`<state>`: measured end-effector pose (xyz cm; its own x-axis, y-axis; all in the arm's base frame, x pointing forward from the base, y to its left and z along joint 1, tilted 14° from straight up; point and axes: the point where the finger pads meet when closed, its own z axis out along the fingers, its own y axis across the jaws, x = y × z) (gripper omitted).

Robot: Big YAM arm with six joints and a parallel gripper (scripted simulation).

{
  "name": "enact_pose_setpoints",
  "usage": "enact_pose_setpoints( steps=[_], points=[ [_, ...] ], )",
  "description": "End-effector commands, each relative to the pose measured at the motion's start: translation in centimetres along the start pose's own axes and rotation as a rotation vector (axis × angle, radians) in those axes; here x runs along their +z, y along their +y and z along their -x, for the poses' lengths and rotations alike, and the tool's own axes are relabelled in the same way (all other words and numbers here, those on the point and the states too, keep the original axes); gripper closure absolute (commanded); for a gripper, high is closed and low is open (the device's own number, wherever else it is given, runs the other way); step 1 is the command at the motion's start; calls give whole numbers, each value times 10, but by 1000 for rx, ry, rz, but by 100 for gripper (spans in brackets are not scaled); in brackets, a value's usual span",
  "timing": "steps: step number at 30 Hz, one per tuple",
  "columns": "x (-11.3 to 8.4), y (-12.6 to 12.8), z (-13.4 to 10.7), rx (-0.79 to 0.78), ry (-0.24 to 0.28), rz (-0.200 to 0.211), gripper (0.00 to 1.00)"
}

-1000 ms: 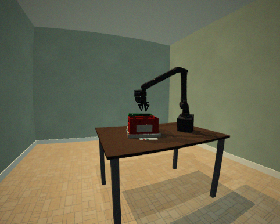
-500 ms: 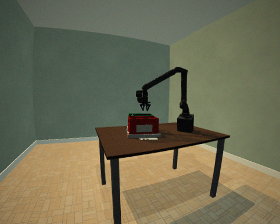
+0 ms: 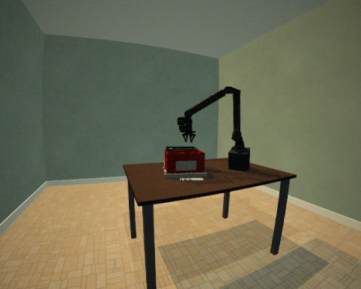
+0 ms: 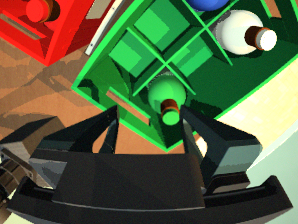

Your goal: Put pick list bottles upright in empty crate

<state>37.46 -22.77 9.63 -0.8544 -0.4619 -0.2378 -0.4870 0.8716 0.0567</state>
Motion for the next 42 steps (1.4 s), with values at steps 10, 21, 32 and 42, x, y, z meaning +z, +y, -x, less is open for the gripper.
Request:
enact_pose_setpoints(
  steps=[10,21,32,42],
  points=[
    [-12,-45,-46,-24,-15,-42,39],
    [-19,-48,-46,-50,-15,-48,39],
    [-21,-46,-43,-48,-15,-49,39],
    [-23,-44,-42,-41,-17,-52,39]
  ],
)
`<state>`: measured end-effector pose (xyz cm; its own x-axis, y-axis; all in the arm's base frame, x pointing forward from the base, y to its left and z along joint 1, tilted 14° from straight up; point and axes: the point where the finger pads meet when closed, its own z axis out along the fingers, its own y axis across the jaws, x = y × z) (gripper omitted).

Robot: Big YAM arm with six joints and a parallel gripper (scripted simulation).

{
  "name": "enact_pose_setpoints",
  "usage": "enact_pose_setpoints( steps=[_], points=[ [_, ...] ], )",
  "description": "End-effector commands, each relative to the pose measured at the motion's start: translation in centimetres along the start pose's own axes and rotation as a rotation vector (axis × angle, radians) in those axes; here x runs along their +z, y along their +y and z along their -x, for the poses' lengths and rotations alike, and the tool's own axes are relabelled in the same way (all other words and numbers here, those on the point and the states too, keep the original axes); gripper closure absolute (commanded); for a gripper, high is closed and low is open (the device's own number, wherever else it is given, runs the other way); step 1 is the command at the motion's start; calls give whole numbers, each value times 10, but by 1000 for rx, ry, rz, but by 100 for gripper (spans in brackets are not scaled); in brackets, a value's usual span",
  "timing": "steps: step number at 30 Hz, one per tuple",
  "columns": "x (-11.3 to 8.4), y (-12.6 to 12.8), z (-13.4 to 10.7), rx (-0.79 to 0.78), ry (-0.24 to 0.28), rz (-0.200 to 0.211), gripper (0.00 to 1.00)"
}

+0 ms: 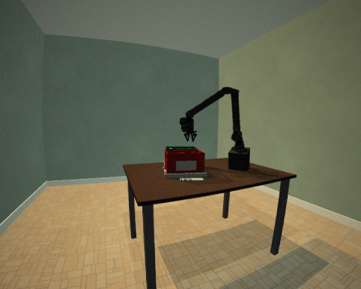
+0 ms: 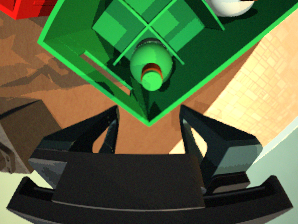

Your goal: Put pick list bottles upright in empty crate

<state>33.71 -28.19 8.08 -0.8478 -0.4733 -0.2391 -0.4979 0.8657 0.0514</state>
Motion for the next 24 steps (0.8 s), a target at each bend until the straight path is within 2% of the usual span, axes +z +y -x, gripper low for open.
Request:
enact_pose_setpoints(
  steps=[1,18,21,24],
  points=[
    [-23,-14,19,-27,-16,-51,39],
    [-25,-14,20,-21,-17,-53,39],
    [8,-1,9,-7,-2,-1,39],
    [13,0,8,-5,0,3,39]
  ],
)
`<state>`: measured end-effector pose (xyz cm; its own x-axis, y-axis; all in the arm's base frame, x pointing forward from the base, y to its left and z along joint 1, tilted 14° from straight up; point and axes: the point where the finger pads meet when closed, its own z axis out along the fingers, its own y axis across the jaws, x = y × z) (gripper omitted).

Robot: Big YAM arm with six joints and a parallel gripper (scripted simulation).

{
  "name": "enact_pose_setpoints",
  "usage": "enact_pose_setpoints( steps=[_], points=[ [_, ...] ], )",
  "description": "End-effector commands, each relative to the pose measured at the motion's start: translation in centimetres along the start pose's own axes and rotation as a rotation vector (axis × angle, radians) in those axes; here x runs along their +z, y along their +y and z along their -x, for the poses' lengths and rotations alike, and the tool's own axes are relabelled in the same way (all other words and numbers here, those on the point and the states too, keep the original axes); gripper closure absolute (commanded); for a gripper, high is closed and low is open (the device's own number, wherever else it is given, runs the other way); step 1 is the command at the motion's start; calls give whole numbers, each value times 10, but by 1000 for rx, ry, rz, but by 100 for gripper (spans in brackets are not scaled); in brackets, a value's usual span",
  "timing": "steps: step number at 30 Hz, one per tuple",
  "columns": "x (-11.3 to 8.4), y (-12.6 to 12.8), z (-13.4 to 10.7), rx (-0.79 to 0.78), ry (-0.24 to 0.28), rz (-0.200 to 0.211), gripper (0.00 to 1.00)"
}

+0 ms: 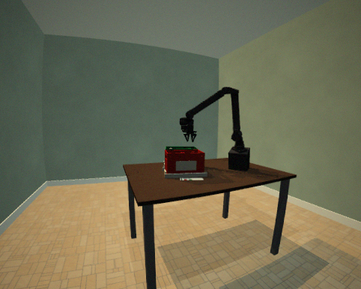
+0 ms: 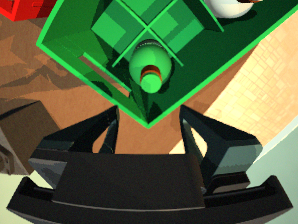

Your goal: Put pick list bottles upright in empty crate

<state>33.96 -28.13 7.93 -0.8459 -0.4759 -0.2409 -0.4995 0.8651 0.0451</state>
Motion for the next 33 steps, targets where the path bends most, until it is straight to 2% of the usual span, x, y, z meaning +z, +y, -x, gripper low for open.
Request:
enact_pose_setpoints(
  steps=[1,10,11,13,14,27,28,30,33],
  points=[
    [13,1,6,-2,1,9,39],
    [22,2,6,-2,1,9,39],
    [6,-8,13,-14,-12,-34,39],
    [24,1,6,-3,0,4,39],
    [28,2,6,-2,2,9,39],
    [42,2,6,-2,1,8,39],
    [29,-5,12,-12,-10,-28,39],
    [45,2,6,-3,1,7,39],
    [50,2,6,-2,2,9,39]
  ],
)
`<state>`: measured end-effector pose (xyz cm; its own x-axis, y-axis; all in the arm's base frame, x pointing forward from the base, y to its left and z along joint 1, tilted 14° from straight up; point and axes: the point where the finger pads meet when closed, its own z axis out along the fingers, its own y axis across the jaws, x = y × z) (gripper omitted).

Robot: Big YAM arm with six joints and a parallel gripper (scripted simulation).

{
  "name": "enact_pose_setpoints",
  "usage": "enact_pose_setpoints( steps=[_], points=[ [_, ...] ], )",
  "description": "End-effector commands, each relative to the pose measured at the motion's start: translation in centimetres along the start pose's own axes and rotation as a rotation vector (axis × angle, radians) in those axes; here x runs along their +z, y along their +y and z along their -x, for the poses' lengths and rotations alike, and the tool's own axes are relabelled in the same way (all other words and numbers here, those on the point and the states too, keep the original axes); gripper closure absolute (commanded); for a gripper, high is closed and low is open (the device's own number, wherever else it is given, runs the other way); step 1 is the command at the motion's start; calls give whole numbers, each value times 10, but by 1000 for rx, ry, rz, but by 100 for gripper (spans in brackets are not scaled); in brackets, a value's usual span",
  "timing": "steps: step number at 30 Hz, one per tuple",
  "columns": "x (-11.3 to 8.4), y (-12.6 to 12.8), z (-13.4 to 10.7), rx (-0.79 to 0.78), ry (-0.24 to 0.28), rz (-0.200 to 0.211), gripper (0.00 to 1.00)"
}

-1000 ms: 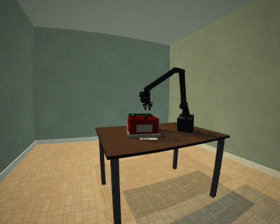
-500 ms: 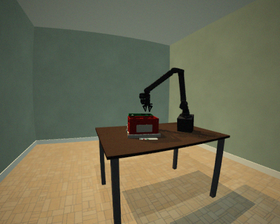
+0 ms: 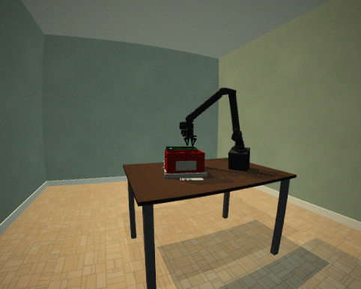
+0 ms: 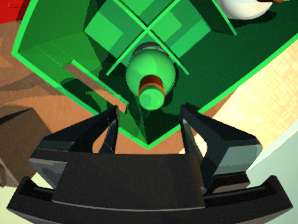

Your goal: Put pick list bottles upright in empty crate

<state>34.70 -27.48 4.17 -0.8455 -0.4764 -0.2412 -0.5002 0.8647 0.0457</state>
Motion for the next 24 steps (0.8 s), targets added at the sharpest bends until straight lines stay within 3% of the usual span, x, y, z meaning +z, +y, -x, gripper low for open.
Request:
enact_pose_setpoints(
  steps=[1,11,12,14,24],
  points=[
    [13,2,5,-1,2,9,39],
    [23,2,5,-1,2,9,39],
    [11,-6,12,-11,-9,-27,39],
    [27,3,5,-1,3,9,39],
    [40,1,6,-2,2,5,39]
  ],
)
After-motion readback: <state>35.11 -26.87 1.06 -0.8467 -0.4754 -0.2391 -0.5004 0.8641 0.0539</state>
